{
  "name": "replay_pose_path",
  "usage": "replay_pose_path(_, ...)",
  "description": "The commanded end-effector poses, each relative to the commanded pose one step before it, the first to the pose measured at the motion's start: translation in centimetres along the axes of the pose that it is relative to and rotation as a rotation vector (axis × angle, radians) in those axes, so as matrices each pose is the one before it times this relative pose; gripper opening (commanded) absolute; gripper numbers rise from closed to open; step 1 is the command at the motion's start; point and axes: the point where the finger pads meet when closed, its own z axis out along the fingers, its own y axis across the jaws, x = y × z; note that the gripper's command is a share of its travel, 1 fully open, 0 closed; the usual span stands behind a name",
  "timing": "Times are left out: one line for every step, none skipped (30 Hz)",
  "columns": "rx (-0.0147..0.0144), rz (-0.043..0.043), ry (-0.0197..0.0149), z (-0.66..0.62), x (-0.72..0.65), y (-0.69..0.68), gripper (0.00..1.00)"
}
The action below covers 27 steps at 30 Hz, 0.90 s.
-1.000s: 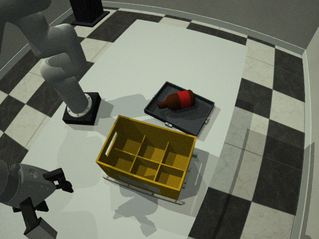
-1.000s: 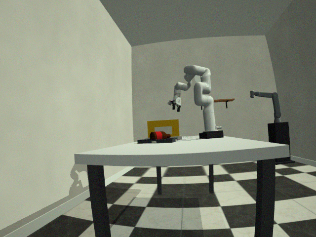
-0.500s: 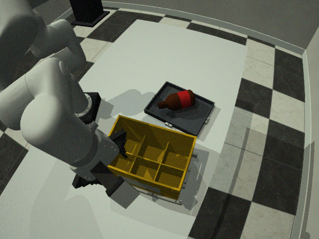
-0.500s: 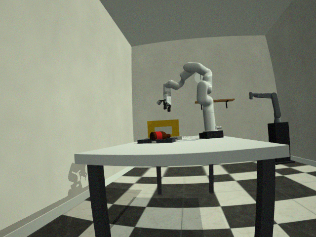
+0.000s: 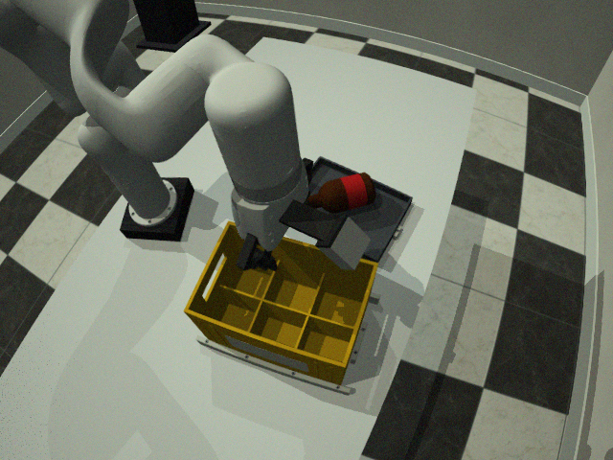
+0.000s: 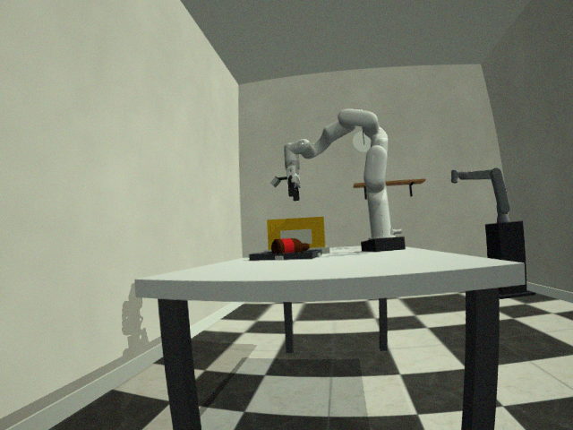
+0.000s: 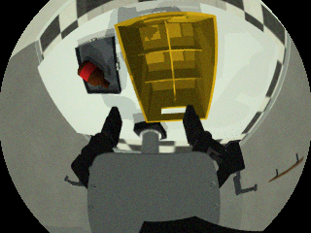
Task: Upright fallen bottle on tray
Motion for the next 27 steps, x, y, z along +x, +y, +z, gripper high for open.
replay_pose_path(-0.02632,-0.07049,-0.00388,0.614,-0.393,-5.267,1.00)
replay_pose_path(-0.00653,-0.03878,-0.00119,0.500,0.235,-1.228,1.00)
replay_pose_path(-0.00667,-0.04389,-0.00095,0.581,0.360,-1.220,1.00)
replay_pose_path(-0.00482,-0.03306,-0.00057,0.438,0.299,-0.887,1.00)
replay_pose_path(-0.00474,-0.03337,-0.00047,0.443,0.316,-0.879,1.00)
replay_pose_path(-0.00492,-0.03512,-0.00041,0.464,0.336,-0.930,1.00)
replay_pose_path(-0.00499,-0.03612,-0.00033,0.475,0.351,-0.963,1.00)
replay_pose_path(-0.00500,-0.03667,-0.00024,0.479,0.362,-0.983,1.00)
replay_pose_path(0.00000,0.00000,0.00000,0.000,0.000,0.000,1.00)
replay_pose_path(0.00000,0.00000,0.00000,0.000,0.000,0.000,1.00)
replay_pose_path(-0.00582,-0.04336,-0.00017,0.563,0.431,-1.171,1.00)
replay_pose_path(-0.00693,-0.05262,-0.00004,0.679,0.528,-1.432,1.00)
replay_pose_path(-0.00771,-0.05985,0.00017,0.765,0.611,-1.644,1.00)
replay_pose_path(-0.00518,-0.04105,0.00025,0.519,0.439,-1.131,1.00)
replay_pose_path(-0.00374,-0.03006,0.00025,0.377,0.332,-0.830,1.00)
replay_pose_path(-0.00253,-0.02056,0.00020,0.256,0.232,-0.568,1.00)
replay_pose_path(-0.00309,-0.02536,0.00028,0.315,0.288,-0.703,1.00)
replay_pose_path(-0.00347,-0.02879,0.00036,0.356,0.329,-0.801,1.00)
replay_pose_path(-0.00396,-0.03324,0.00048,0.410,0.384,-0.928,1.00)
replay_pose_path(-0.00408,-0.03483,0.00057,0.427,0.408,-0.976,1.00)
replay_pose_path(-0.00365,-0.03158,0.00057,0.385,0.377,-0.887,1.00)
replay_pose_path(-0.00274,-0.02398,0.00047,0.290,0.292,-0.674,1.00)
replay_pose_path(-0.00192,-0.01702,0.00035,0.205,0.211,-0.478,1.00)
replay_pose_path(-0.00123,-0.01094,0.00023,0.131,0.137,-0.307,1.00)
replay_pose_path(-0.00067,-0.00598,0.00013,0.072,0.076,-0.168,1.00)
replay_pose_path(0.00000,0.00000,0.00000,0.000,0.000,0.000,1.00)
replay_pose_path(0.00000,0.00000,0.00000,0.000,0.000,0.000,1.00)
